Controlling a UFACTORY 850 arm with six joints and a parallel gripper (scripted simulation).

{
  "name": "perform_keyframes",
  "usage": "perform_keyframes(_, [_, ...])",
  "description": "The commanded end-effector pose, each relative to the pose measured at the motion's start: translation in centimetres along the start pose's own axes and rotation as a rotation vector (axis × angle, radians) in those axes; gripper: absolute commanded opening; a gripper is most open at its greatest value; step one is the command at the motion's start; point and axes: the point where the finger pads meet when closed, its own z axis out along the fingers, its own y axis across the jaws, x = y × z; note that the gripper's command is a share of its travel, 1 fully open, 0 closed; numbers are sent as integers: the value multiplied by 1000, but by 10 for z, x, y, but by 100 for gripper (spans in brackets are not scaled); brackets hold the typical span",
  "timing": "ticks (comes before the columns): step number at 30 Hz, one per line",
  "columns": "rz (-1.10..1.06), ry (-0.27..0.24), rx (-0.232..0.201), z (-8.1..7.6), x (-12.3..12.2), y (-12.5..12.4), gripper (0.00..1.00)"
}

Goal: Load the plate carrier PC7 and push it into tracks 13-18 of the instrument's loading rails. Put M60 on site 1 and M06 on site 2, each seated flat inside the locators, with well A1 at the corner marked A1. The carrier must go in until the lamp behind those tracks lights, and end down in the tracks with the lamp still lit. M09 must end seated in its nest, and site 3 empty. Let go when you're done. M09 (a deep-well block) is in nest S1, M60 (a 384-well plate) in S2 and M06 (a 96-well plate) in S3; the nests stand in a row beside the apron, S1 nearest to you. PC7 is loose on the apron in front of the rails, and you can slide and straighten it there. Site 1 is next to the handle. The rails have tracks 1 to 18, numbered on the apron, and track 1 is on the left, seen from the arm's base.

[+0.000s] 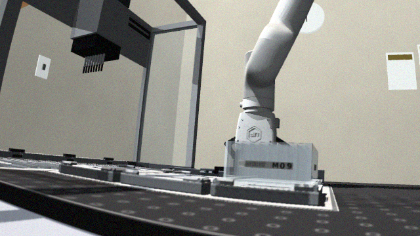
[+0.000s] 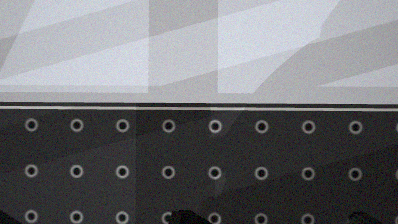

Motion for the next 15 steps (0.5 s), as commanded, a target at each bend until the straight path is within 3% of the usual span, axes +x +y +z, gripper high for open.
perform_keyframes(1, [0,1,3,-1,-1,-1,100])
perform_keyframes(15, [0,1,3,-1,-7,-1,100])
